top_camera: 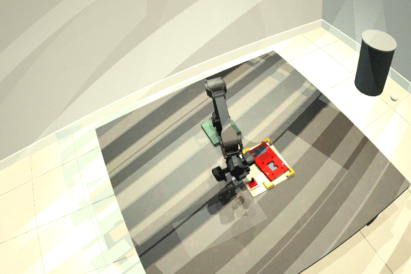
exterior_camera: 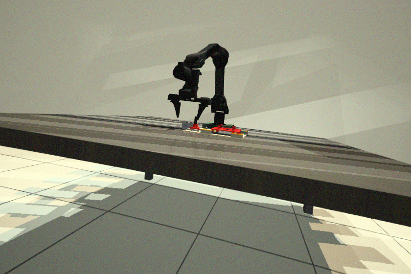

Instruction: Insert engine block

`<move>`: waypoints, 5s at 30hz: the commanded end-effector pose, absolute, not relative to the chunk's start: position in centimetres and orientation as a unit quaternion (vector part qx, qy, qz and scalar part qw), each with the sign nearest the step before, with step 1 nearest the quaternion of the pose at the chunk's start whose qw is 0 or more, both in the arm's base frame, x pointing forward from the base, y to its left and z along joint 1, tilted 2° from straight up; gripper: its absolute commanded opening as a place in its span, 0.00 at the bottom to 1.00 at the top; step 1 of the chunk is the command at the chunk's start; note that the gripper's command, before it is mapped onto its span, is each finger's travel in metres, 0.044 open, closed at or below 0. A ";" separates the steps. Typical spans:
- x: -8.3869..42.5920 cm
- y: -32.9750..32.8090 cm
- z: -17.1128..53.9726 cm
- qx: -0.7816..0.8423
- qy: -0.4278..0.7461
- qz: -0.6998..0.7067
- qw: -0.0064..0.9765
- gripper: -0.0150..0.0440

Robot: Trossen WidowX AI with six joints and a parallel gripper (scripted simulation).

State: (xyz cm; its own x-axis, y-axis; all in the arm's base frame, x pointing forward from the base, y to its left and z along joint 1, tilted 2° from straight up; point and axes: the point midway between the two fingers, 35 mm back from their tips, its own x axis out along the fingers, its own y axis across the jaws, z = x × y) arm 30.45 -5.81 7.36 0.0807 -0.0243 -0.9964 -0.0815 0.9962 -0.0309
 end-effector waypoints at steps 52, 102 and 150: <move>30.6 -5.7 9.9 -0.032 0.675 0.010 0.737 0.25; 31.3 0.4 14.5 -0.042 0.682 0.031 0.729 0.25; 32.2 12.7 9.4 -0.054 0.681 0.049 0.729 0.43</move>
State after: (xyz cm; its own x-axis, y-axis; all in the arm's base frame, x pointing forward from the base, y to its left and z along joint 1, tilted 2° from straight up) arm 32.13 12.62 9.58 0.0700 0.0037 -0.9975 -0.1555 0.9878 -0.0073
